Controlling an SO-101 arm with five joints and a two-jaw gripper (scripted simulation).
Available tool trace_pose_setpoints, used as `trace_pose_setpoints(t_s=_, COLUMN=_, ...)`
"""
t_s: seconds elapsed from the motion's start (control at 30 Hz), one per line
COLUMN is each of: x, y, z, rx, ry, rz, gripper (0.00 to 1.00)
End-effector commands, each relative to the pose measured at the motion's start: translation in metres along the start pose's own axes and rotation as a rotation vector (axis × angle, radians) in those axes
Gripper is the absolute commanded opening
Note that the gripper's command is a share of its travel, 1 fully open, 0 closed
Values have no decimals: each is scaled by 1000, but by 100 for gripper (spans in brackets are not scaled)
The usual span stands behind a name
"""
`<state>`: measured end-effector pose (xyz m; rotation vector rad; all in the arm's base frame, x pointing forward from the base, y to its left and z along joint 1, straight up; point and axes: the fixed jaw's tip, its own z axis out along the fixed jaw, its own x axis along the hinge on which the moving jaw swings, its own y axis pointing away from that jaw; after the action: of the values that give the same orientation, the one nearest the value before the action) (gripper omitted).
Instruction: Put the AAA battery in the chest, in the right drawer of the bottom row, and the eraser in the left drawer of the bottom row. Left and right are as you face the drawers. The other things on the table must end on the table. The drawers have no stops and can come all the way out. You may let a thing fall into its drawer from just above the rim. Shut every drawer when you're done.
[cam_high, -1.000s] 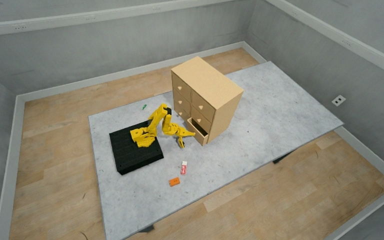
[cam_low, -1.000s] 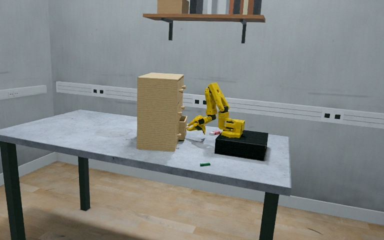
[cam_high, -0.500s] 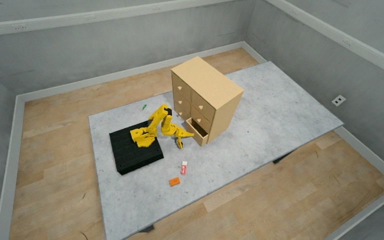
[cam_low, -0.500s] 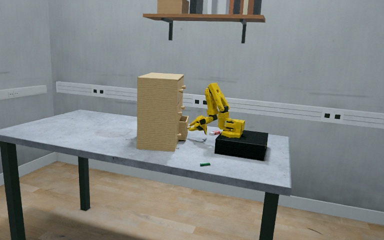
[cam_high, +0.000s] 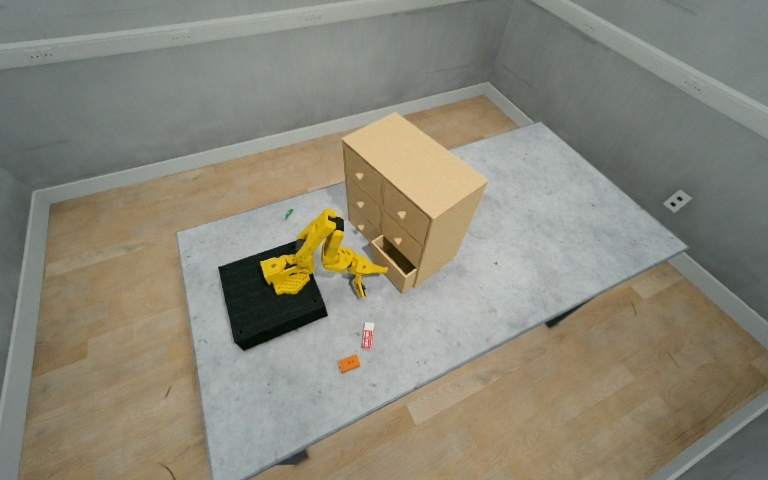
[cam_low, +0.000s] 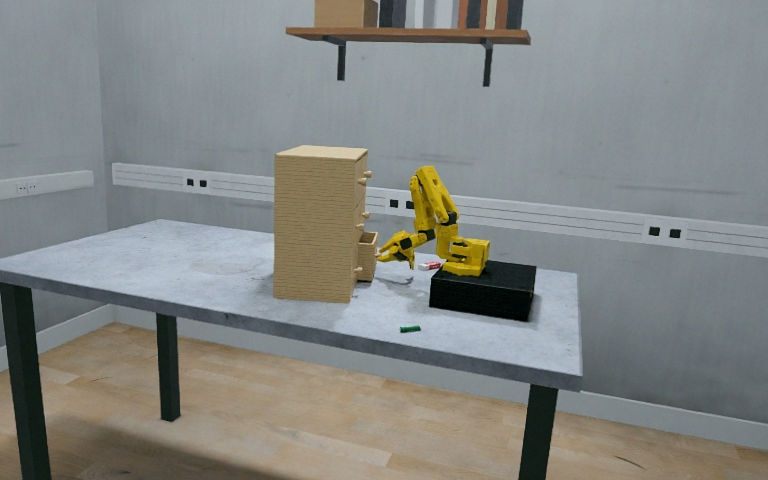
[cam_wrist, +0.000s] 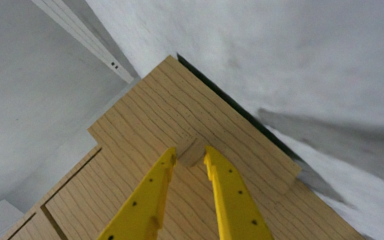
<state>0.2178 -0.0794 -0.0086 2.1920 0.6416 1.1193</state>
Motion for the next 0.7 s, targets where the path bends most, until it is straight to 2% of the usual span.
trace_pose_setpoints(t_s=0.0, x=-6, y=4, z=-1, rx=-21, ry=-21, rz=20, gripper=0)
trace_pose_setpoints(t_s=0.67, x=-13, y=5, z=-9, rx=-36, ry=-40, rz=33, gripper=0)
